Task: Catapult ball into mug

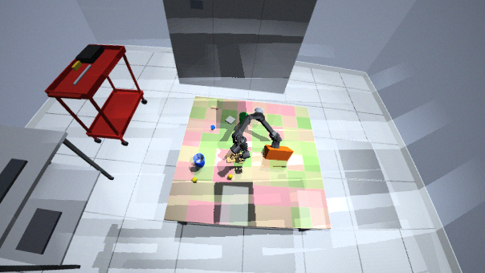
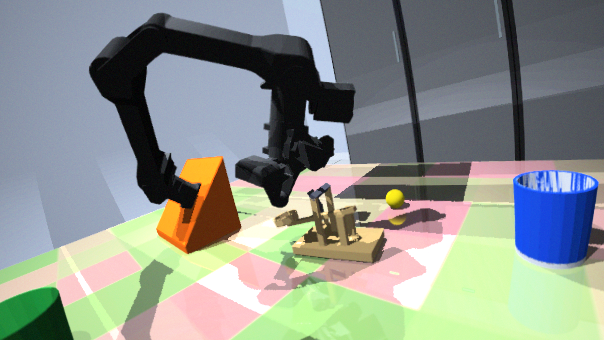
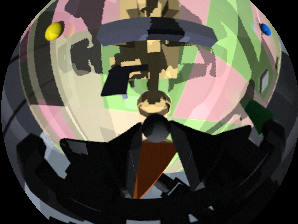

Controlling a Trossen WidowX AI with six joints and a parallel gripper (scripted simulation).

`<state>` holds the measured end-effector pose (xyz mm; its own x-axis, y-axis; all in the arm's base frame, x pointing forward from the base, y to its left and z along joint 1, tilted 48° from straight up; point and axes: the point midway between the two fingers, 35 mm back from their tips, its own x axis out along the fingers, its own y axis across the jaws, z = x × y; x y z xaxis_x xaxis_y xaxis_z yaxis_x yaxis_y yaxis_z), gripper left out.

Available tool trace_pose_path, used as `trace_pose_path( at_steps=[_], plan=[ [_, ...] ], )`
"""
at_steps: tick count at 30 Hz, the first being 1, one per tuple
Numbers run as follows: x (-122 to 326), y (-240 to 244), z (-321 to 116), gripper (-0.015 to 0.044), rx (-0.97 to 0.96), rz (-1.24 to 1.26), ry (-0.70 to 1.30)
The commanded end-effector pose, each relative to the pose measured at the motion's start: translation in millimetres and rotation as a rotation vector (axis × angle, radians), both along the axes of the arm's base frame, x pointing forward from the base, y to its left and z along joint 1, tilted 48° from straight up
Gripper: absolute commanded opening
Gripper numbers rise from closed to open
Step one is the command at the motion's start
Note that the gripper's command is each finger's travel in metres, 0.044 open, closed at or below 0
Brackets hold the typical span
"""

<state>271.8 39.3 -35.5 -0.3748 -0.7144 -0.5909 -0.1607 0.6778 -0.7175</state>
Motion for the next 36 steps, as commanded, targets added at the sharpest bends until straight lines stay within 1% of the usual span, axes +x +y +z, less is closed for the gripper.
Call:
trace_pose_path(
  at_steps=[1,9,15,25,27,31,32,34,35,36],
  plan=[
    [-1.5,-3.9,-3.3,0.0,-0.003,0.007,0.006],
    [-1.6,-12.4,-10.8,0.0,-0.004,0.007,0.006],
    [0.1,-8.2,-7.6,0.0,0.0,0.001,-0.001],
    [0.6,-5.9,-5.6,0.0263,0.003,0.003,-0.005],
    [3.6,12.2,10.6,0.0315,0.024,0.019,-0.031],
    [0.5,64.4,61.5,0.042,0.095,0.066,-0.097],
    [-1.1,70.7,68.2,0.044,0.105,0.072,-0.105],
    [-1.8,72.7,70.5,0.044,0.108,0.074,-0.107],
    [3.3,57.2,51.6,0.044,0.085,0.073,-0.088],
    [7.9,59.0,50.0,0.044,0.096,0.084,-0.097]
  ],
)
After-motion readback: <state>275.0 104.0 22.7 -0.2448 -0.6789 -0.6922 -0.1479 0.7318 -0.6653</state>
